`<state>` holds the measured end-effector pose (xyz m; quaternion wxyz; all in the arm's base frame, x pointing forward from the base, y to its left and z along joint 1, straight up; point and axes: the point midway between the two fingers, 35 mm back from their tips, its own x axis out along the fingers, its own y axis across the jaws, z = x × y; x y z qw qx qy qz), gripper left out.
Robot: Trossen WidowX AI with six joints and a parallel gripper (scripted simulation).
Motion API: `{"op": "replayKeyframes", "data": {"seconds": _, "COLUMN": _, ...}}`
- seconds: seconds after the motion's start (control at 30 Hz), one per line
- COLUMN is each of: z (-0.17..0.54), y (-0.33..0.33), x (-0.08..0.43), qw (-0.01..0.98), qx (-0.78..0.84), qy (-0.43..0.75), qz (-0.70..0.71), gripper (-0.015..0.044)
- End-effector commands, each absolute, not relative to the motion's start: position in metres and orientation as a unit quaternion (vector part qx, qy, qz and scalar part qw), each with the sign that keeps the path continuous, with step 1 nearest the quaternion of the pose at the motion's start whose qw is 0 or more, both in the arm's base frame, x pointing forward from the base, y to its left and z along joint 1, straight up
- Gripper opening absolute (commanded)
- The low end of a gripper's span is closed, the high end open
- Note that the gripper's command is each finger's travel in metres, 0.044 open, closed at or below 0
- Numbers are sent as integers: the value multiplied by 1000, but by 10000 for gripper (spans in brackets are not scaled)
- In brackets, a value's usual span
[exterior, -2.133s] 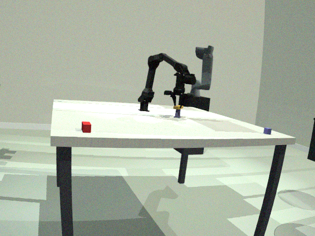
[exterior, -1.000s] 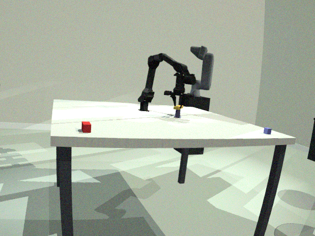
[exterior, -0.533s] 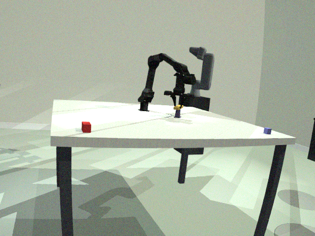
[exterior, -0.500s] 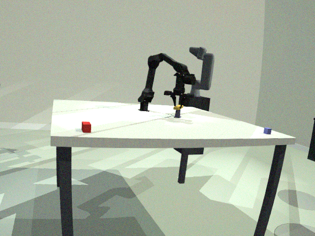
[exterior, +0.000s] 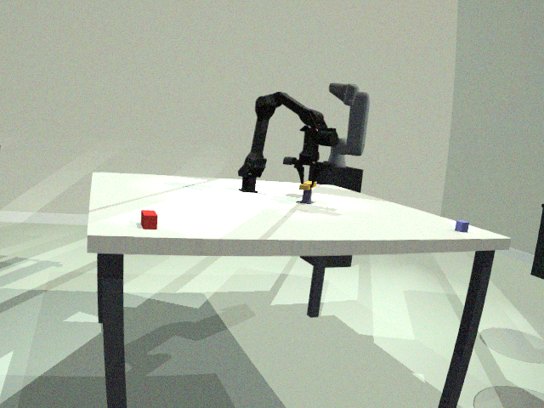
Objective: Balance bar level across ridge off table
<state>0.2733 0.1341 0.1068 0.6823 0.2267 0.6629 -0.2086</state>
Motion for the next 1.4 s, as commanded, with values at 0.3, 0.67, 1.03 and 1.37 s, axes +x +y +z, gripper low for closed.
{"op": "replayKeyframes", "data": {"seconds": 0.3, "z": 107, "y": 134, "x": 273, "qw": 682, "qx": 227, "qy": 663, "qz": -209, "gripper": 0}}
{"op": "replayKeyframes", "data": {"seconds": 0.67, "z": 107, "y": 134, "x": 273, "qw": 682, "qx": 227, "qy": 663, "qz": -209, "gripper": 26}}
{"op": "replayKeyframes", "data": {"seconds": 1.03, "z": 107, "y": 134, "x": 273, "qw": 682, "qx": 227, "qy": 663, "qz": -209, "gripper": 167}}
{"op": "replayKeyframes", "data": {"seconds": 1.37, "z": 107, "y": 134, "x": 273, "qw": 682, "qx": 227, "qy": 663, "qz": -209, "gripper": 168}}
